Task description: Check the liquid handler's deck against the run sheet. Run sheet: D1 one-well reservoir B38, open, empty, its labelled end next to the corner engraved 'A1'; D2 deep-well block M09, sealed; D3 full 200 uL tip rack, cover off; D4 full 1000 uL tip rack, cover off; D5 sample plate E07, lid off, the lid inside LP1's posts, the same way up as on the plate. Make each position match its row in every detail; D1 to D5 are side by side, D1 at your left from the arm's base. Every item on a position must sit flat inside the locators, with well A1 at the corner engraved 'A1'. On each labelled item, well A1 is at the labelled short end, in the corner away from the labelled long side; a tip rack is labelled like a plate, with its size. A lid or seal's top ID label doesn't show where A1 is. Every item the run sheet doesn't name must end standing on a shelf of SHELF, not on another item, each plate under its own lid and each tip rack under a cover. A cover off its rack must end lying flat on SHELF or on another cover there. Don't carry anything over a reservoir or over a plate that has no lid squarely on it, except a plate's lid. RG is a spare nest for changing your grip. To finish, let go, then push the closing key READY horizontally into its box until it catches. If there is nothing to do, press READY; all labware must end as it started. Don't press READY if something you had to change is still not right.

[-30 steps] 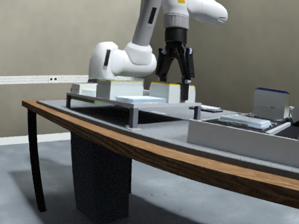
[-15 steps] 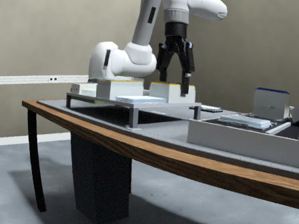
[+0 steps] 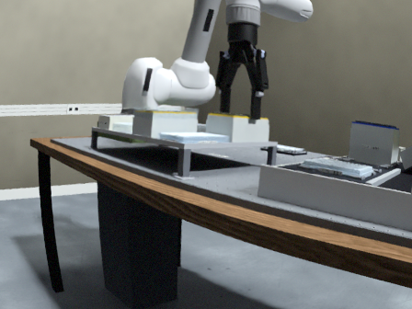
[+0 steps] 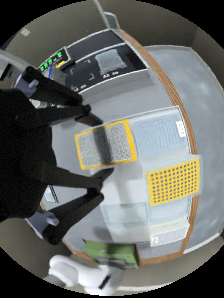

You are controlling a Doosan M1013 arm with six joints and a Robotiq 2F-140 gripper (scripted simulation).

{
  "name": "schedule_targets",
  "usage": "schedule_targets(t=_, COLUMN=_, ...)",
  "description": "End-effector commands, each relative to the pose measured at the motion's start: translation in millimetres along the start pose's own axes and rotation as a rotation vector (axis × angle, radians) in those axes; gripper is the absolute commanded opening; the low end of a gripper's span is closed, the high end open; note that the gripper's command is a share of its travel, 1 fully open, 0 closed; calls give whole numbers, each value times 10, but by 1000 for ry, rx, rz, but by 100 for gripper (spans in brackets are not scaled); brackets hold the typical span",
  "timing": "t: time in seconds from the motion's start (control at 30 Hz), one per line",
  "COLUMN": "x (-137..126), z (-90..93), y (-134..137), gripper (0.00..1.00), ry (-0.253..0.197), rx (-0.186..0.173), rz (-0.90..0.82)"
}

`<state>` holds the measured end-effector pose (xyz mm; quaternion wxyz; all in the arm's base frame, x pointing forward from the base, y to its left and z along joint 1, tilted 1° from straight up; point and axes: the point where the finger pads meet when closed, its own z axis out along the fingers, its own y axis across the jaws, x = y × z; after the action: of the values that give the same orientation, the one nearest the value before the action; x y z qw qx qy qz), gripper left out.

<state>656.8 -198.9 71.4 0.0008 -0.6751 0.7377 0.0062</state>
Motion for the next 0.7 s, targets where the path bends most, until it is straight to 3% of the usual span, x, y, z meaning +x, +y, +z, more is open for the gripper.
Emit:
schedule_targets(t=0.0, x=-14, z=-103, y=-20, gripper=66, ry=1, rx=2, rz=1)
schedule_targets(t=0.67, x=-11, z=-404, y=-19, gripper=66, ry=1, rx=1, rz=1)
